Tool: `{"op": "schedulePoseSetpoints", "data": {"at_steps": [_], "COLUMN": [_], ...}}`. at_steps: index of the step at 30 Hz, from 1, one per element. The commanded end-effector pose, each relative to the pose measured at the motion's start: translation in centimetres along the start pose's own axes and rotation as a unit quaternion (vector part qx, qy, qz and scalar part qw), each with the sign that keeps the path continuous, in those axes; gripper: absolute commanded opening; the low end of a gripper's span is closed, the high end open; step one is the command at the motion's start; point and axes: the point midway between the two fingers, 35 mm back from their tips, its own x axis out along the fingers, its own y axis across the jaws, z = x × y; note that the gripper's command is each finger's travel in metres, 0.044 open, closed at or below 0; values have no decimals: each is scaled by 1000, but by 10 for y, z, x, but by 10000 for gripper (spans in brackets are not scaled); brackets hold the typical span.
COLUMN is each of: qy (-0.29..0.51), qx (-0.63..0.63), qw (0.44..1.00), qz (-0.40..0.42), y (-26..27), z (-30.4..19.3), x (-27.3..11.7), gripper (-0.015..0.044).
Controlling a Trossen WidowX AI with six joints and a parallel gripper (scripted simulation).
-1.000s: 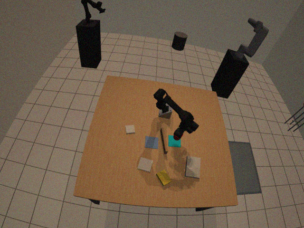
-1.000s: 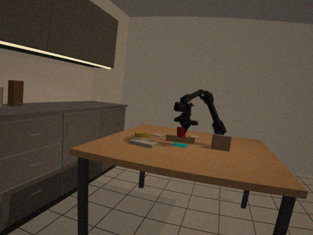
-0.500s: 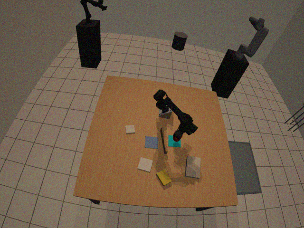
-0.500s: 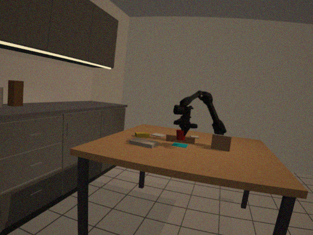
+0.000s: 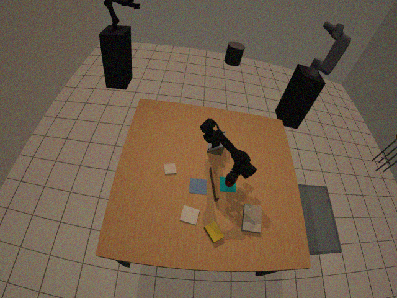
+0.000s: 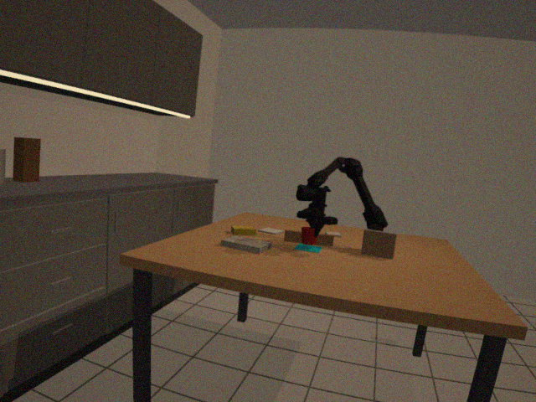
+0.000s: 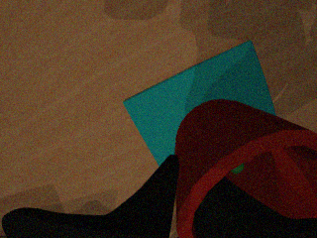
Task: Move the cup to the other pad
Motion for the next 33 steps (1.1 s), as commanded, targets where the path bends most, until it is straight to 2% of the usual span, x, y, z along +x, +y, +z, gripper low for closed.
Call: {"op": "schedulePoseSetpoints", "data": {"at_steps": [1, 22, 27, 33], "qy": [4, 1, 1, 1], "qx": [-4, 0, 0, 0], "qw": [1000, 1000, 1000, 1000], "qz": [-1, 0, 0, 0], "y": [1, 1, 1, 1], "z": [-2, -1, -1, -1], "x": [7, 13, 13, 12], "gripper": [0, 0, 128, 128]}}
